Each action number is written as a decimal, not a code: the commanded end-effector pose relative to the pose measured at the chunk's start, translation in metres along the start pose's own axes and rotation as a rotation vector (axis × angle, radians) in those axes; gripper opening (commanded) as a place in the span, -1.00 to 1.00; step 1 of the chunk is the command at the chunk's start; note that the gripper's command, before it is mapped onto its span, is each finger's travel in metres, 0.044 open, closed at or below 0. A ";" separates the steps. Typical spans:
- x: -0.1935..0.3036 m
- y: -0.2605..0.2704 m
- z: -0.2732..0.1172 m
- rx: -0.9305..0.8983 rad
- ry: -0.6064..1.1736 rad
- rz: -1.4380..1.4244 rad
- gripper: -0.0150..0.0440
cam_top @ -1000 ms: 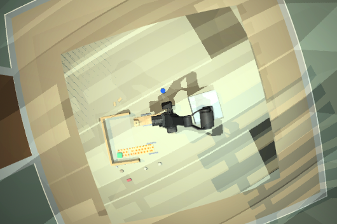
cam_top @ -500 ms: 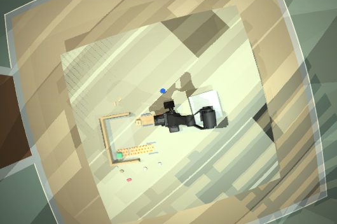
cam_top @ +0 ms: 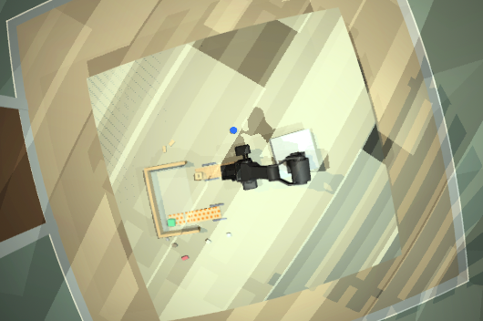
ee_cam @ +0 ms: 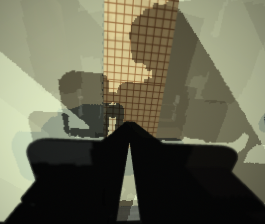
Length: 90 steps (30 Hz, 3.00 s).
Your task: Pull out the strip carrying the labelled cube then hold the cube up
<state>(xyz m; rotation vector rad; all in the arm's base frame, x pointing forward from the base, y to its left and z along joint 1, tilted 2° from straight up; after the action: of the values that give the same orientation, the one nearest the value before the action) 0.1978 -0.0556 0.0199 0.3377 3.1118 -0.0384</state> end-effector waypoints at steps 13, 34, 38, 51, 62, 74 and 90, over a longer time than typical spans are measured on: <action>0.007 0.000 0.003 0.001 0.028 -0.005 -0.49; -0.037 0.002 -0.040 0.002 0.023 0.129 0.31; -0.049 0.003 -0.041 0.002 0.022 0.129 0.67; -0.089 0.005 -0.045 0.002 0.019 0.129 1.00; -0.122 0.007 -0.048 0.001 0.016 0.130 1.00; -0.159 0.008 -0.053 0.001 0.013 0.130 1.00; -0.207 0.008 -0.061 0.001 0.008 0.130 1.00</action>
<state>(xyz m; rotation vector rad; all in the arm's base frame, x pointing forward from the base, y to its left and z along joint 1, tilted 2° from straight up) 0.3894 -0.0879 0.0798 0.5345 3.0968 -0.0352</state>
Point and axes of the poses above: the point midway between the two fingers, 35 mm back from their tips, its own z axis out along the fingers, its own y axis across the jaws, x = y × z, the point moved 8 cm from there along -z, back along the fingers, and after that the axes turned 2 degrees about z, right-handed, at the moved point
